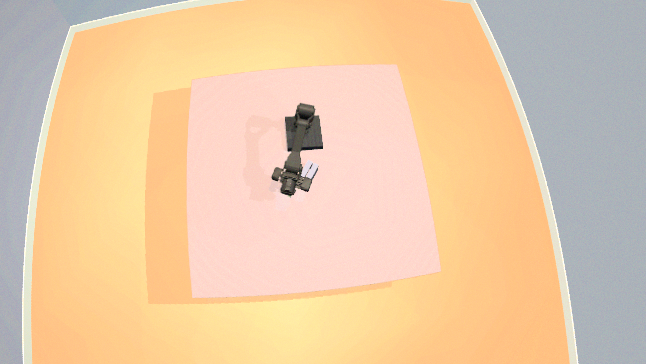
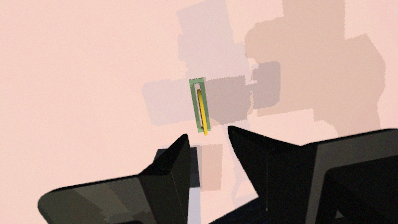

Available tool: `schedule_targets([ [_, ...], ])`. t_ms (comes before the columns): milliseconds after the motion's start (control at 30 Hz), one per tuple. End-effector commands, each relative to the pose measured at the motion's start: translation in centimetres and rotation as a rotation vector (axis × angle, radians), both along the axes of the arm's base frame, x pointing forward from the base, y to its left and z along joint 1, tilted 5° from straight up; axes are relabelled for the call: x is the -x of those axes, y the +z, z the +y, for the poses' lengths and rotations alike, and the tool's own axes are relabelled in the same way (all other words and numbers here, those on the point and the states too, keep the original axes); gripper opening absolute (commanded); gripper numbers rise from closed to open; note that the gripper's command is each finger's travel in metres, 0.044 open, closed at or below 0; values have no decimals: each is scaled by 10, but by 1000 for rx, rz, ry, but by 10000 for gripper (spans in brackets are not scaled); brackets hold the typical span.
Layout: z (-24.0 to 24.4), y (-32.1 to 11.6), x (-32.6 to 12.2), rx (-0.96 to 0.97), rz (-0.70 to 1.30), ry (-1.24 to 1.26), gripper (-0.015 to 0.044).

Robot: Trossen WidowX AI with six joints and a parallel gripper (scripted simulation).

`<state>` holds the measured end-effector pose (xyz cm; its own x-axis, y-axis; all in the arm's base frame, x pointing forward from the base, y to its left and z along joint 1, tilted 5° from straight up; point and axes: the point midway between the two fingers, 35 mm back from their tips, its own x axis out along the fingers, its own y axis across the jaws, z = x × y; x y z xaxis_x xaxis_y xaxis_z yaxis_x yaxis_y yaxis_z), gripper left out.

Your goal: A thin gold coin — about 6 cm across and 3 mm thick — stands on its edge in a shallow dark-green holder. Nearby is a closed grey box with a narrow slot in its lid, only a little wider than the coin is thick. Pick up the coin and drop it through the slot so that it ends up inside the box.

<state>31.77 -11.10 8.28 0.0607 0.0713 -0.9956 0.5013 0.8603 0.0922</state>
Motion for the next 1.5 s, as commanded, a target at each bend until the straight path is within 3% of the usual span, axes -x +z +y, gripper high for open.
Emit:
schedule_targets([
  [0,2,-13,-1,3,2,-6,161],
  [1467,6,-76,-4,2,3,-6,161],
])
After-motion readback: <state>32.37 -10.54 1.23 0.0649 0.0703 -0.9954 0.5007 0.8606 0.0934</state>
